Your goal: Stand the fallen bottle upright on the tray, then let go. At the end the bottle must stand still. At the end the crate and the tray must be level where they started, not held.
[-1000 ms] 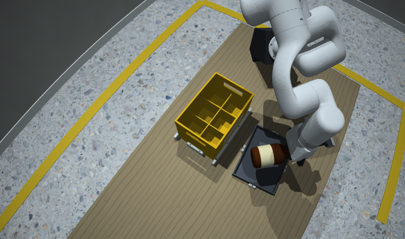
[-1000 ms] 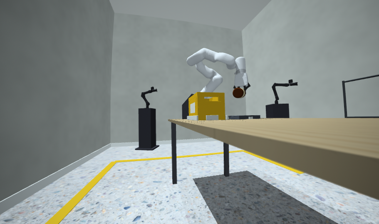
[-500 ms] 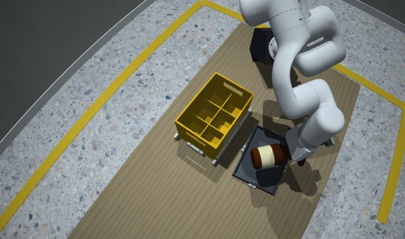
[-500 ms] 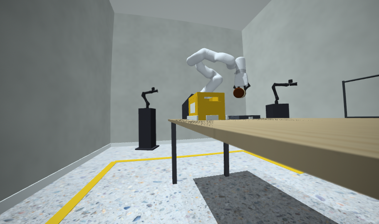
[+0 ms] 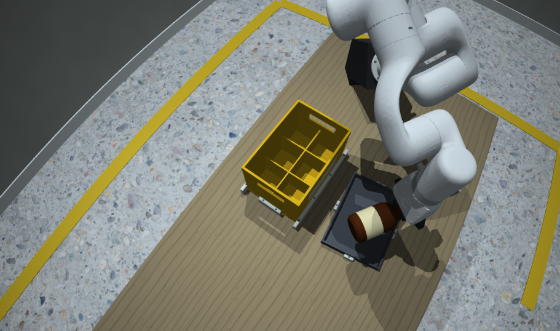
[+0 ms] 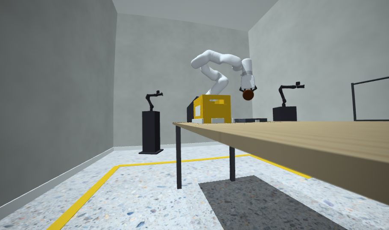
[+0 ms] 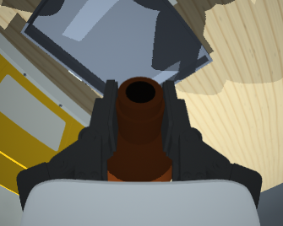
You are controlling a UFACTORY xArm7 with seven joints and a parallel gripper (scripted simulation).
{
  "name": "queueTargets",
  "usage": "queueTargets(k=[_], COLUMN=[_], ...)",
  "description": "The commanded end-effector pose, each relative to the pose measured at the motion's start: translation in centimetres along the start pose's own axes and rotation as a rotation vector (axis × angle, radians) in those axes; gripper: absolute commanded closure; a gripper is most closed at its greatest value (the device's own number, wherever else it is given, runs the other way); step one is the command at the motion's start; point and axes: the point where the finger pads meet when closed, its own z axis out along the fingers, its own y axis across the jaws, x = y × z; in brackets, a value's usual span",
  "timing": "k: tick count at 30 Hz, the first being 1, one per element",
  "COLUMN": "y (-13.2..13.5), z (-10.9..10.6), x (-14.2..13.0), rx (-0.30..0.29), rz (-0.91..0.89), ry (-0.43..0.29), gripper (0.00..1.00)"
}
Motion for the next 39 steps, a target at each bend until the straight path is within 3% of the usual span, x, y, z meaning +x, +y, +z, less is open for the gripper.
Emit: queueTargets(k=[1, 26, 39], y=[0.08, 0.08, 0.08], z=[-0.10, -0.10, -0.10], x=[-0.09, -0.09, -0.08], rx=[-0.003, -0.003, -0.003], rz=[-0.044, -0.081, -0.268], ry=[-0.001, -0.001, -0.001], gripper=[1.00, 1.00, 1.00])
